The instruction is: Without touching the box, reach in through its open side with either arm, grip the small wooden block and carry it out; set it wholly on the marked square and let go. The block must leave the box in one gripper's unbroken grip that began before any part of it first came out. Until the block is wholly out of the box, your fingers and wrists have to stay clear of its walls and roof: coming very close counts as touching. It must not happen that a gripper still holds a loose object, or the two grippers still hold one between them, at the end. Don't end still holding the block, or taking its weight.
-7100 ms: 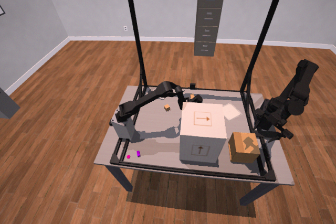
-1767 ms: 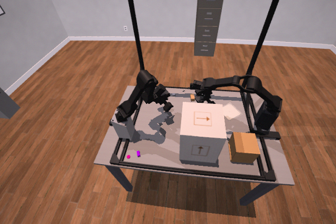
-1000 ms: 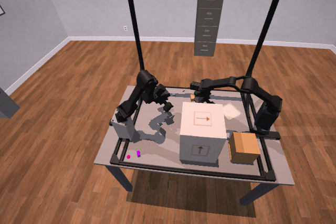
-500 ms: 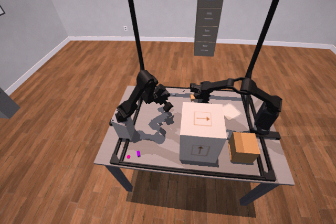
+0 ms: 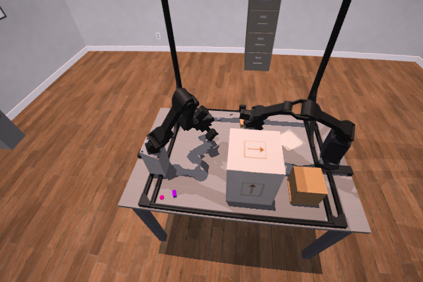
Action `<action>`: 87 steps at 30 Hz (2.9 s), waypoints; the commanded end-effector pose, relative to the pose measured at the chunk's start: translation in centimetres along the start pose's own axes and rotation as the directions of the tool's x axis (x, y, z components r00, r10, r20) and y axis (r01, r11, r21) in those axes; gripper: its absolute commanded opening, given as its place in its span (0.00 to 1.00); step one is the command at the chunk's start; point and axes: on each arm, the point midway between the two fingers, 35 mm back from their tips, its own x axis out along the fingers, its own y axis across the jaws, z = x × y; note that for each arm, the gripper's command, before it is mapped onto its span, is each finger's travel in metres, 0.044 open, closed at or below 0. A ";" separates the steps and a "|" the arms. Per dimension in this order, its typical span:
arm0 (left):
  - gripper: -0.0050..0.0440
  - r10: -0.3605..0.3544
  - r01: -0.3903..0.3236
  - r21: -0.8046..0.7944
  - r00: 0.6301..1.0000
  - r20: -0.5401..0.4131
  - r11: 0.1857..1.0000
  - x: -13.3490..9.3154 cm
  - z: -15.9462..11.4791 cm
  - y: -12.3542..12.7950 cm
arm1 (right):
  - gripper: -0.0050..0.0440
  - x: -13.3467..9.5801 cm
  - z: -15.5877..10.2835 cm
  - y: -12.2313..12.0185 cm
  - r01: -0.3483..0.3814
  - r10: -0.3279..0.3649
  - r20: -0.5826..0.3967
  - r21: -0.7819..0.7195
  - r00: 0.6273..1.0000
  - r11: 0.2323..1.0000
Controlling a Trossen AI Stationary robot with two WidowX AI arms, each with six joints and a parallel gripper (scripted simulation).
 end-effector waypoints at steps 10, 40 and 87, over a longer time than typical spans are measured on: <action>0.92 0.008 -0.008 0.006 1.000 -0.003 1.000 2.5 -0.3 0.1 | 0.92 0.0 0.0 0.0 0.003 -0.003 0.002 0.005 1.000 1.000; 0.51 0.008 -0.008 0.006 1.000 -0.003 1.000 3.3 -0.4 0.2 | 0.92 0.0 0.0 0.0 0.003 -0.003 0.002 0.005 1.000 1.000; 0.10 0.003 -0.003 0.006 1.000 -0.009 1.000 -5.1 -8.1 1.6 | 0.92 0.0 0.0 0.0 0.003 -0.003 0.002 0.005 1.000 1.000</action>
